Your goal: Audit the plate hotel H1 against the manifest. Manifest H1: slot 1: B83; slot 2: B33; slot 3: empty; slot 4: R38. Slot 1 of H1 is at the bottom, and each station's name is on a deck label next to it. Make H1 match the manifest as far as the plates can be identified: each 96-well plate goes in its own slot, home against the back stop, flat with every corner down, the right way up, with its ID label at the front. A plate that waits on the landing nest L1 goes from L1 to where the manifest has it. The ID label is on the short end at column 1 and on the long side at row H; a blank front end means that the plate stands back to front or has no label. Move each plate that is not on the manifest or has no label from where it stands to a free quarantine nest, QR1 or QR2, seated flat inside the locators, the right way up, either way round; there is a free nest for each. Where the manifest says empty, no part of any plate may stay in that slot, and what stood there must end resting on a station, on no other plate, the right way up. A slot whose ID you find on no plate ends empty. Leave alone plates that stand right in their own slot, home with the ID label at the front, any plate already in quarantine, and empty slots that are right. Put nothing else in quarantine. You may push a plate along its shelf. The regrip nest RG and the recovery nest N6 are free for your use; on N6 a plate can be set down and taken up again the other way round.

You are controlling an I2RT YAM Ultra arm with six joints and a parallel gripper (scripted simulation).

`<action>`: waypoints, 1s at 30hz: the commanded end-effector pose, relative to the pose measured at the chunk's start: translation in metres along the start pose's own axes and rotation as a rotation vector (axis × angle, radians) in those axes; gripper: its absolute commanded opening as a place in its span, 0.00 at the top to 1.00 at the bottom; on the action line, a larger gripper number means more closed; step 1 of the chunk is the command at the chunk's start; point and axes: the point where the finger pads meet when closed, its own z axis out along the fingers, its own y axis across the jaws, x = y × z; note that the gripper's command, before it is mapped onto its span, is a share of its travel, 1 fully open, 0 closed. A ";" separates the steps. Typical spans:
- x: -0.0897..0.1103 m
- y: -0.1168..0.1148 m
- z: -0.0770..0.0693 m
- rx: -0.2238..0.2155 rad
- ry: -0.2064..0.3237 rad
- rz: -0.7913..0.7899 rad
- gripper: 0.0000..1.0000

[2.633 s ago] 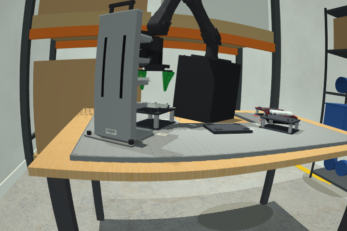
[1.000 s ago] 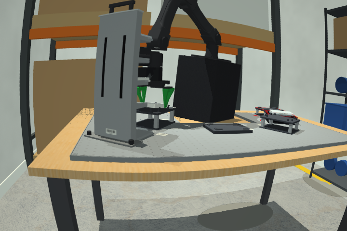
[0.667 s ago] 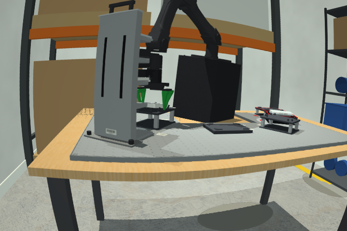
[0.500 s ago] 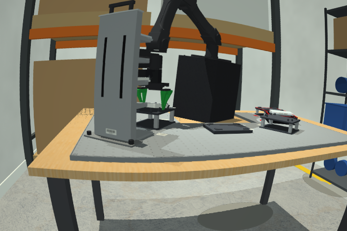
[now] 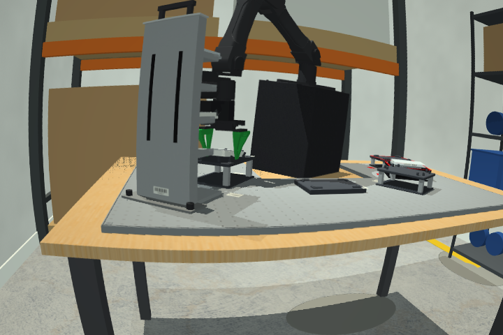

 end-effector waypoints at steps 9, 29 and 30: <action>-0.005 0.001 -0.013 -0.001 -0.016 -0.002 0.14; 0.001 -0.002 -0.030 -0.001 -0.017 0.005 0.14; 0.003 -0.002 -0.031 -0.004 -0.011 0.006 0.14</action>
